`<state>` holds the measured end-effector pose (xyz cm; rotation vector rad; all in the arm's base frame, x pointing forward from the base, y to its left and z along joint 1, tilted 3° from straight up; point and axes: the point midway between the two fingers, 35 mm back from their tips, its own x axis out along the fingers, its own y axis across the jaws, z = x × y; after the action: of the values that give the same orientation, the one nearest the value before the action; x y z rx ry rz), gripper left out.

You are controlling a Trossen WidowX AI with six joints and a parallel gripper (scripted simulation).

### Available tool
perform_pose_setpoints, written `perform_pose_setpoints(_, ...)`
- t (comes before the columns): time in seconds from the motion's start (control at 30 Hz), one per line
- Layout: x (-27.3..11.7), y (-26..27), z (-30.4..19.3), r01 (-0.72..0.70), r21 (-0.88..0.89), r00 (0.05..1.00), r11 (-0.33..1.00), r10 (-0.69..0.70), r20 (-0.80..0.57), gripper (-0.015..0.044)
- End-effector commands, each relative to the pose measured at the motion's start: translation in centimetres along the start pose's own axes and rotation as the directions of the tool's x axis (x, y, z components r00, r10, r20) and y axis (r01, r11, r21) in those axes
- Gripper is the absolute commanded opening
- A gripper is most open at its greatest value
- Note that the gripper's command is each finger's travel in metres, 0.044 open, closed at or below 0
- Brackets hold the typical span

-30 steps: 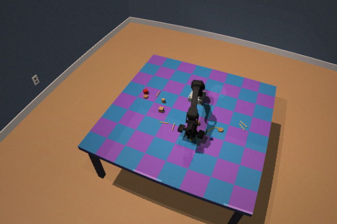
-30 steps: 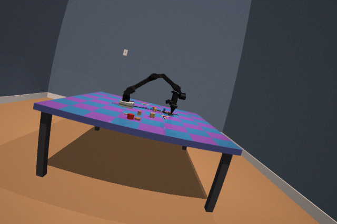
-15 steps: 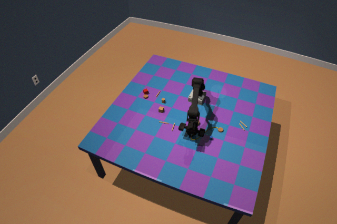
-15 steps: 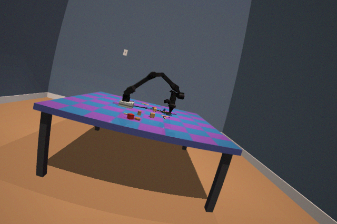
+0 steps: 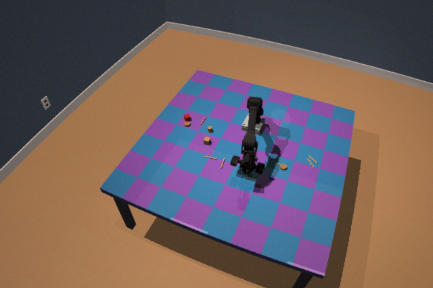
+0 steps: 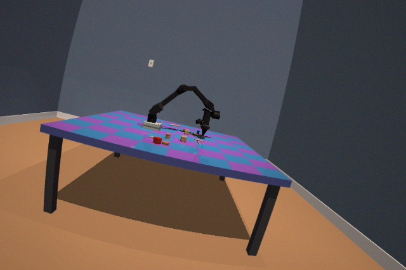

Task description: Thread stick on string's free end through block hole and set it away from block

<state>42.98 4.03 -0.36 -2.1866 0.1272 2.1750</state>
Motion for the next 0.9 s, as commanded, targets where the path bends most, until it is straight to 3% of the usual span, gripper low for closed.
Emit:
perform_pose_setpoints(0.0,0.1,0.1,0.7,-0.006,0.005,1.0,1.0,0.006,0.005,0.0)
perform_pose_setpoints(0.87,0.3,0.2,3.9,-0.006,0.003,1.0,1.0,0.006,0.005,0.0)
